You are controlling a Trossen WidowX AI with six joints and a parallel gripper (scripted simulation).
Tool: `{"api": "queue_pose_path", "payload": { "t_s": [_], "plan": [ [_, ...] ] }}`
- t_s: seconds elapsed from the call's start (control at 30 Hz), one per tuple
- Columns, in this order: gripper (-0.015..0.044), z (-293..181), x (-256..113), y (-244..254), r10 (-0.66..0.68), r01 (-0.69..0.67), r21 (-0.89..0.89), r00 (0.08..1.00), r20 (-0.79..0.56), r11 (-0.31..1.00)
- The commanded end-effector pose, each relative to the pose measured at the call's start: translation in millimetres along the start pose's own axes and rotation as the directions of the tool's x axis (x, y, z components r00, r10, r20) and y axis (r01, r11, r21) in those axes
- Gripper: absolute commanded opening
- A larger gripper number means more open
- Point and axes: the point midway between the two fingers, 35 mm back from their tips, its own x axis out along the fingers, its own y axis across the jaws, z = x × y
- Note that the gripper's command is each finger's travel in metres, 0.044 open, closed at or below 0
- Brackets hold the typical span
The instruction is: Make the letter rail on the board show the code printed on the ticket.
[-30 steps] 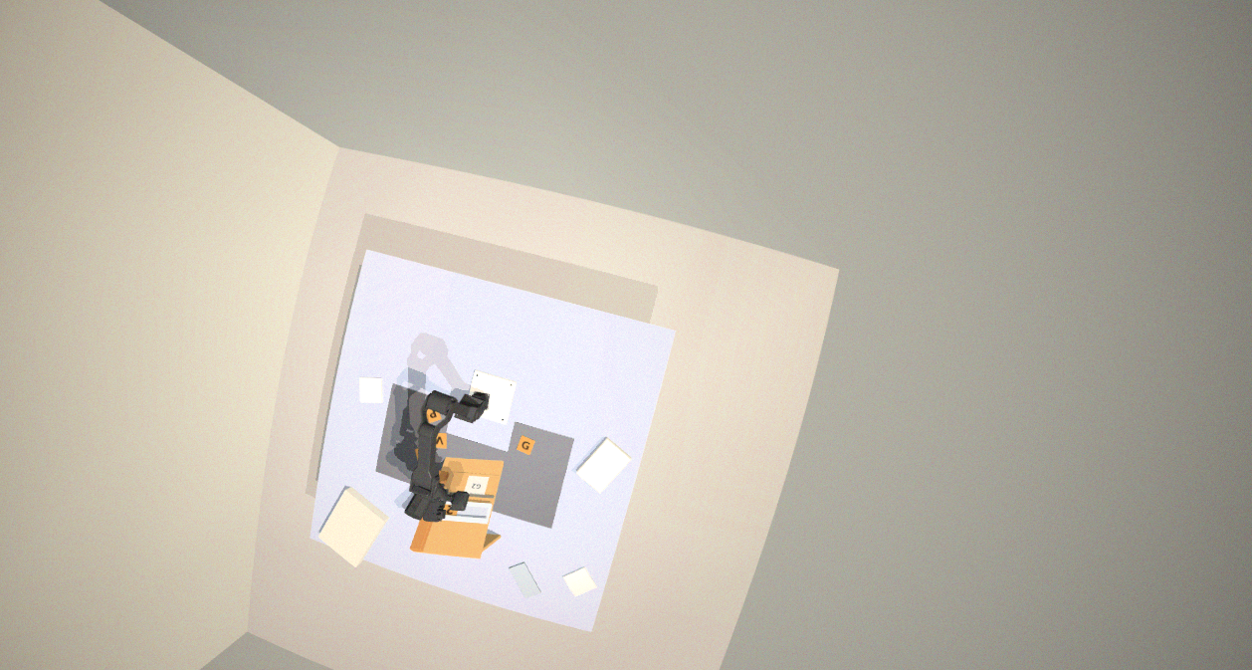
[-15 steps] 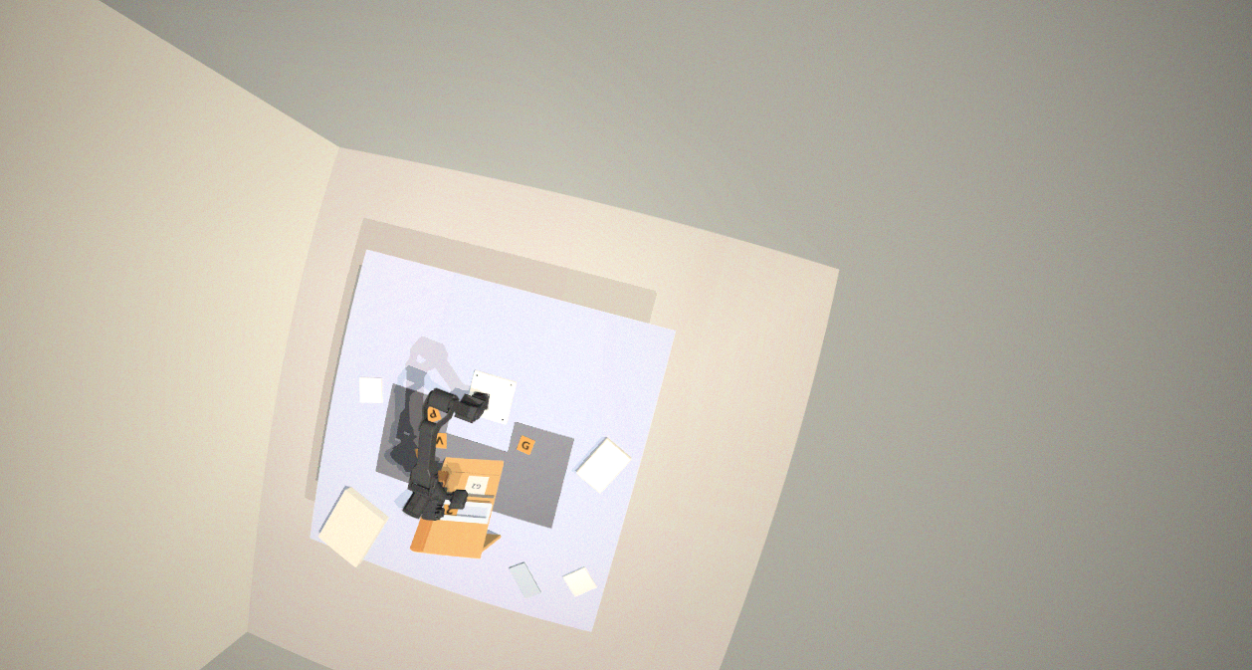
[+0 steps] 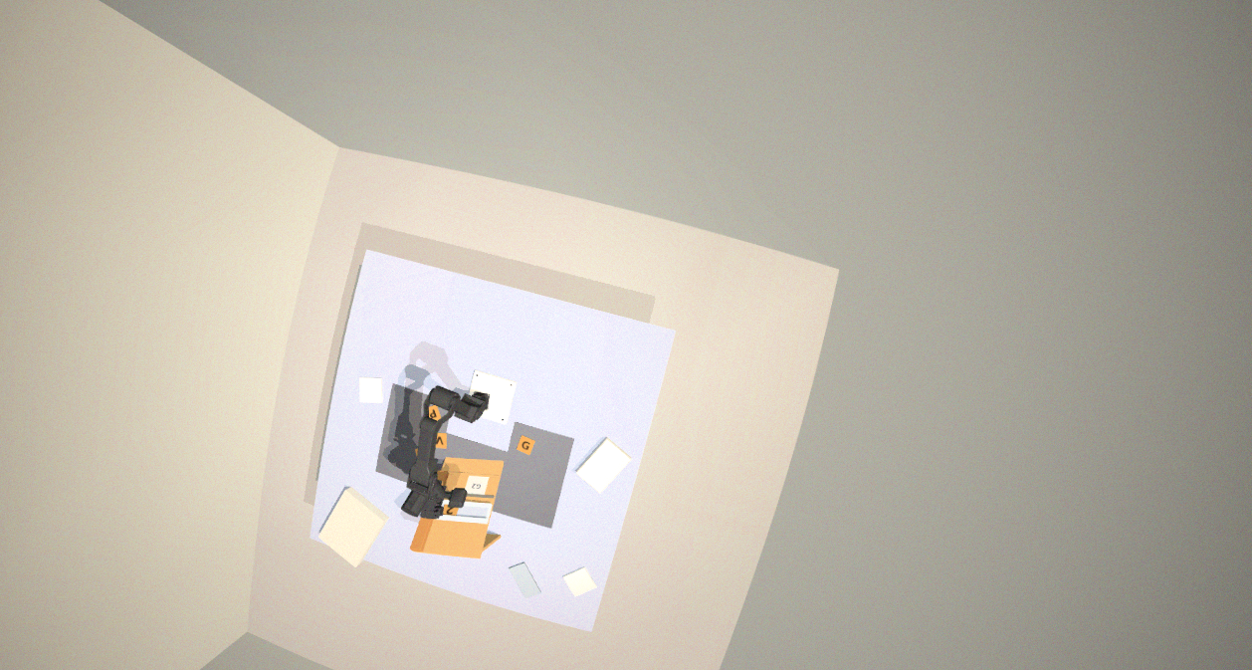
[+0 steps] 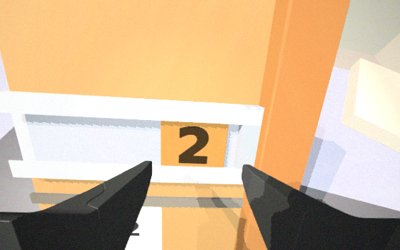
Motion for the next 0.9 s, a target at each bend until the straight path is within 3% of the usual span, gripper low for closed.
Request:
{"api": "queue_pose_path", "payload": {
  "t_s": [0.0, 0.77, 0.87],
  "plan": [
    [0.0295, 0.7, -3.2, 0.6, 0.004, -0.004, -0.004, 1.0, 0.003, 1.0],
    [0.0295, 3.0, -12.5, 2.4, 0.004, -0.004, -0.004, 1.0, 0.003, 1.0],
    [0.0216, 0.8, -10.9, 1.6, 0.001, -0.001, 0.0, 1.0, -0.001, 1.0]
  ]
}}
